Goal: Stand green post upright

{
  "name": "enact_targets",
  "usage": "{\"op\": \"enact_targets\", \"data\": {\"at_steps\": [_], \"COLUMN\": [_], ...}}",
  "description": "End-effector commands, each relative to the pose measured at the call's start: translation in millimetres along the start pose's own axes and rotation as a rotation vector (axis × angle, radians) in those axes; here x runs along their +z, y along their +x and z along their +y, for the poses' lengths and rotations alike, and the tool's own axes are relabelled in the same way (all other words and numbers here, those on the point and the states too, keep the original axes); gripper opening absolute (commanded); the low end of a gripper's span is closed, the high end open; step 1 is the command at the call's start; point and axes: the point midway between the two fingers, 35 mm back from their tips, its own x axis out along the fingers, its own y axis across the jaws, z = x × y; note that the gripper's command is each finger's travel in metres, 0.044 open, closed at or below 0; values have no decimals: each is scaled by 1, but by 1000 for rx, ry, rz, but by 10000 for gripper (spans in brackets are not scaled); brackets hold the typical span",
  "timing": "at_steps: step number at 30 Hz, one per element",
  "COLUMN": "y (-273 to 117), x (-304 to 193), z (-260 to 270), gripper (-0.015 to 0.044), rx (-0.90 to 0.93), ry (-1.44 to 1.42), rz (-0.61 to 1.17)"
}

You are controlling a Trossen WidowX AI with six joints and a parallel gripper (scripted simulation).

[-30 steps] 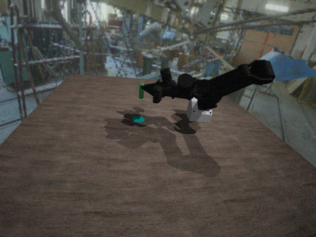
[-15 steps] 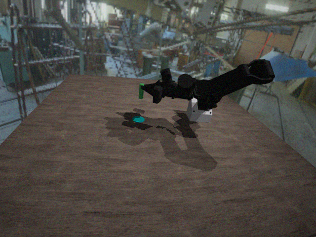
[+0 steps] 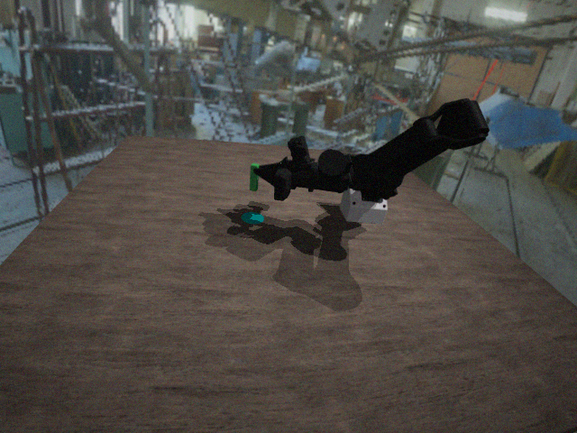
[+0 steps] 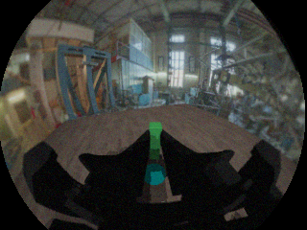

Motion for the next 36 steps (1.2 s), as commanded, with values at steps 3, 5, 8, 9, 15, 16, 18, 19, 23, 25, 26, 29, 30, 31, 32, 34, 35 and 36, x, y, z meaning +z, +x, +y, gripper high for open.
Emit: {"op": "enact_targets", "data": {"at_steps": [3, 5, 8, 9, 15, 16, 18, 19, 23, 25, 26, 29, 30, 31, 32, 34, 35, 36], "y": [1, 2, 2, 2, 2, 2, 1, 1, 0, -1, -1, -2, -2, -2, -1, 0, 0, 1], "x": [-12, -16, -22, -24, -36, -38, -42, -44, -52, -56, -58, -61, -61, -63, -65, -69, -72, -74], "z": [0, 0, 0, 0, -1, -1, -1, -2, -3, -3, -4, -4, -4, -4, -4, -4, -4, -4], "gripper": [22, 22, 22, 22, 22, 22, 22, 22, 22, 22, 22, 22, 22, 22, 22, 22, 22, 22], "rx": [-1, -1, -1, -1, -1, -1, -1, -1, 0, 0, 1, 1, 1, 1, 1, 0, 0, 0], "ry": [4, 4, 4, 4, 4, 4, 4, 4, 4, 3, 3, 3, 3, 3, 2, 1, 0, 0], "rz": [-1, -1, -1, -1, -1, -1, -1, -1, -2, -2, -3, -3, -3, -3, -2, 0, 0, 1]}}
